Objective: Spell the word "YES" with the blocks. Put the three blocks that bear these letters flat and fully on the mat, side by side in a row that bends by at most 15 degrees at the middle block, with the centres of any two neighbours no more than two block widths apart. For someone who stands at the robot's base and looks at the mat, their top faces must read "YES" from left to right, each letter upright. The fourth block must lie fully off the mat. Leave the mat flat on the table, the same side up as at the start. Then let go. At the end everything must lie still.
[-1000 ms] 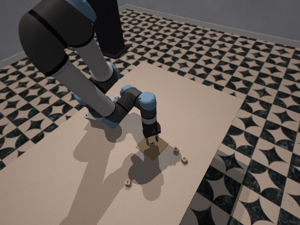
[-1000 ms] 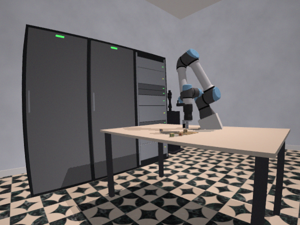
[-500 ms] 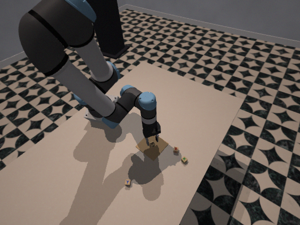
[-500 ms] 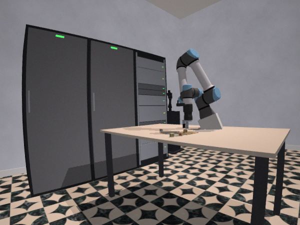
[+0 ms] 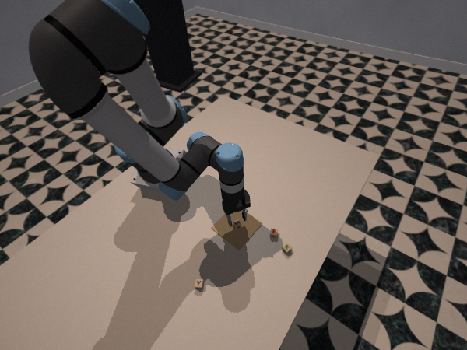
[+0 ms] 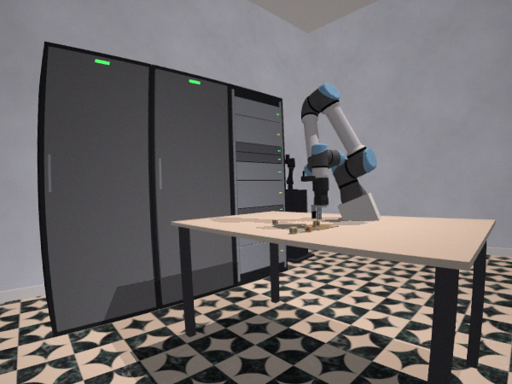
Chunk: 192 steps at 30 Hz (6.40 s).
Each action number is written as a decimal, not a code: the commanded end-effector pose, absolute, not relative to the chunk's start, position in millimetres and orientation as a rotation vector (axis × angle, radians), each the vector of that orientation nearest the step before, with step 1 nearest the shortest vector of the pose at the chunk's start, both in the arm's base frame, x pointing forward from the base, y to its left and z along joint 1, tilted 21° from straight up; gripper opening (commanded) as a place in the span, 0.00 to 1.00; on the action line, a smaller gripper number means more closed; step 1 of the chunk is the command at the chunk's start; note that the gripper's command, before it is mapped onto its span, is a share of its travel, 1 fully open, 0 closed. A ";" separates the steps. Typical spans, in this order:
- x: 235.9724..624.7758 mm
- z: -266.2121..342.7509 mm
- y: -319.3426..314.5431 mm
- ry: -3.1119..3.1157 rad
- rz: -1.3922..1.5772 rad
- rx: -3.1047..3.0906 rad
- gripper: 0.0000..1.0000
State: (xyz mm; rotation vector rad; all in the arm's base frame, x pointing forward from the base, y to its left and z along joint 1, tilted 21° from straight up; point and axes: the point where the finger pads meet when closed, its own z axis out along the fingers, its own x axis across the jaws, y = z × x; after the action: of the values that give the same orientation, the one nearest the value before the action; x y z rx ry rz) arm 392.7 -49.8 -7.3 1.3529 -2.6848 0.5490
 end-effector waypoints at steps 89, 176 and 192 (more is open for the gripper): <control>393.7 -38.6 -60.9 -2.684 0.546 1.353 1.00; 394.1 -36.1 -60.0 -2.685 0.548 1.354 0.49; 393.4 -2.9 -48.1 -2.687 0.553 1.355 0.49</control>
State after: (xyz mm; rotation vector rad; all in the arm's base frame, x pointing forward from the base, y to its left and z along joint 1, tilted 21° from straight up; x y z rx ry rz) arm 394.1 -52.8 -15.2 1.3554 -2.6881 0.5537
